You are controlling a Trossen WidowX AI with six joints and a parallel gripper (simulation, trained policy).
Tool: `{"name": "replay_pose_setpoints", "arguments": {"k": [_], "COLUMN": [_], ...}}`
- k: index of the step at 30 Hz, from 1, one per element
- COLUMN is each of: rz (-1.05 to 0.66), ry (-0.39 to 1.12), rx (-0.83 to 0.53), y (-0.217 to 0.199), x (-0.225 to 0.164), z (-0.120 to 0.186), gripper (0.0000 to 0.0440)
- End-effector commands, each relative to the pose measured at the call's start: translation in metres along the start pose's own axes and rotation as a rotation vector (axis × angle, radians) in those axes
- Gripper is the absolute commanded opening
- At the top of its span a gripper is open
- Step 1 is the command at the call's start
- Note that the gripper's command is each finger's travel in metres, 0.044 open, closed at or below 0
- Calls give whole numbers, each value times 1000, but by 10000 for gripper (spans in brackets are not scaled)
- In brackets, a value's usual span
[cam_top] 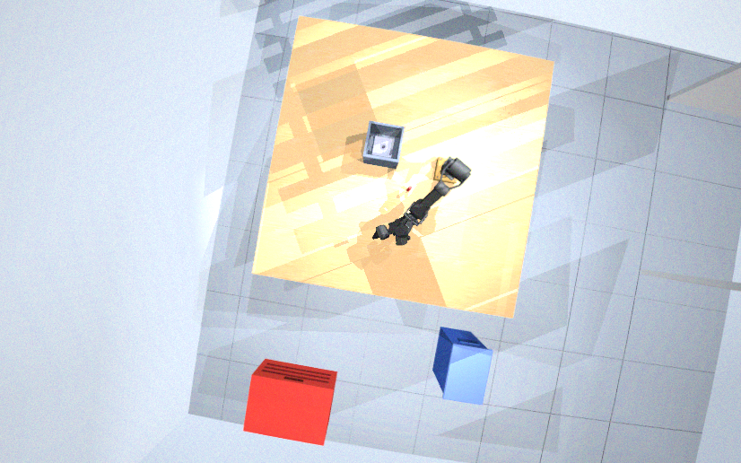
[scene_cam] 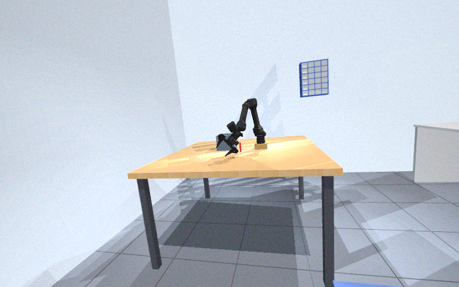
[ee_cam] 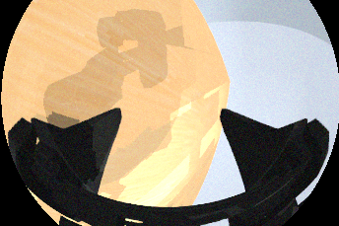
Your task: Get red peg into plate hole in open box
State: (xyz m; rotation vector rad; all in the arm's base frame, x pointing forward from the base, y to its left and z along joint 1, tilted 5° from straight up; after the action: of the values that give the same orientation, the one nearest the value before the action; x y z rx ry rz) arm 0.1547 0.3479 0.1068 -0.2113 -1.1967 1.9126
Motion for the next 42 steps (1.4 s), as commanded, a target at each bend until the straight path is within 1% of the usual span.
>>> {"name": "replay_pose_setpoints", "arguments": {"k": [1,21,42], "rz": [-134,-804,-1510], "ry": [39,239,430], "rx": [-1,-4,-82], "y": [-11,-49,-76], "x": [-9,-62,-110], "z": [1,8,37], "gripper": [440,440,440]}}
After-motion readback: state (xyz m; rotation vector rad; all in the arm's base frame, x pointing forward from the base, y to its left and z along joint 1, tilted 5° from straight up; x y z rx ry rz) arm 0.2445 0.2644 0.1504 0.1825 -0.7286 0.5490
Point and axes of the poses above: the point midway between the two fingers, 35 mm back from their tips, its own z axis back along the fingers, its own y axis across the jaws, x = y × z, the point moved 6 cm from there along z, back along the fingers, and after that the axes turned 7 degrees about -z, right-handed, at the moved point
